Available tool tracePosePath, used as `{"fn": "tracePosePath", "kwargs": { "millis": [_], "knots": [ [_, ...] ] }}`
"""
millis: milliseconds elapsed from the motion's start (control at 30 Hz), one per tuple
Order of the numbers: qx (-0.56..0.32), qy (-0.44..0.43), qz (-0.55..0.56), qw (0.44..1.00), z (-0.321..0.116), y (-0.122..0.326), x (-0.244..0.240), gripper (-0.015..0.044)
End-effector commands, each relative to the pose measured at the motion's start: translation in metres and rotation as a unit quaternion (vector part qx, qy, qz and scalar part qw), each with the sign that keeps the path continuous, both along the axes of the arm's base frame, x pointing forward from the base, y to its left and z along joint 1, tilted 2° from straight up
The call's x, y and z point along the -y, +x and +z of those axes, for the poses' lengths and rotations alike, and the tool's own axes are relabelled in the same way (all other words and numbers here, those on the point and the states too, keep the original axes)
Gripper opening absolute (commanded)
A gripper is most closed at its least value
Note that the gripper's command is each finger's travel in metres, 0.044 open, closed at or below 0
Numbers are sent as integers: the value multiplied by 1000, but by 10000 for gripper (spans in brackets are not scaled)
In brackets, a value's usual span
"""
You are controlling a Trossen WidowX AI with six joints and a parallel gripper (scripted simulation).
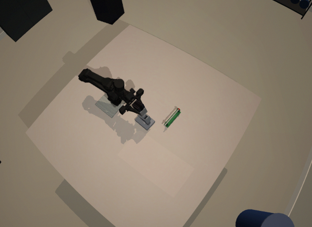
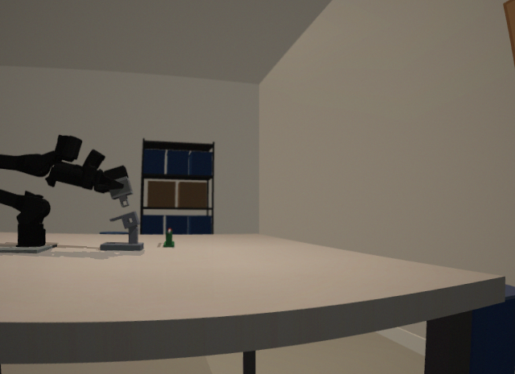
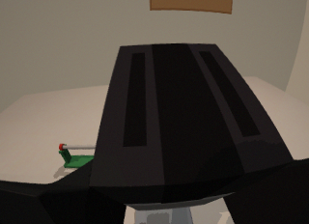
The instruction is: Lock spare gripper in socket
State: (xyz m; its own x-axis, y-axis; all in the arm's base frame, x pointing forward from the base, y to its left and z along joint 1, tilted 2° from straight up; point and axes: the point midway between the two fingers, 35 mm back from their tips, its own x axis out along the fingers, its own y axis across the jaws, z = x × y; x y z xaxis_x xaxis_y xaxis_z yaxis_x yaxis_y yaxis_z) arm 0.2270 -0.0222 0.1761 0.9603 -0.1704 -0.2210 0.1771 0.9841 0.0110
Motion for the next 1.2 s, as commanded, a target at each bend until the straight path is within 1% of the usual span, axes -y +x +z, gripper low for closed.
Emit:
{"fn": "tracePosePath", "kwargs": {
  "millis": [0,1167],
  "knots": [
    [6,-1,2,1000,-3,3,-1,0],
    [6,0,2,1000,-50,18,1,0]
  ]
}}
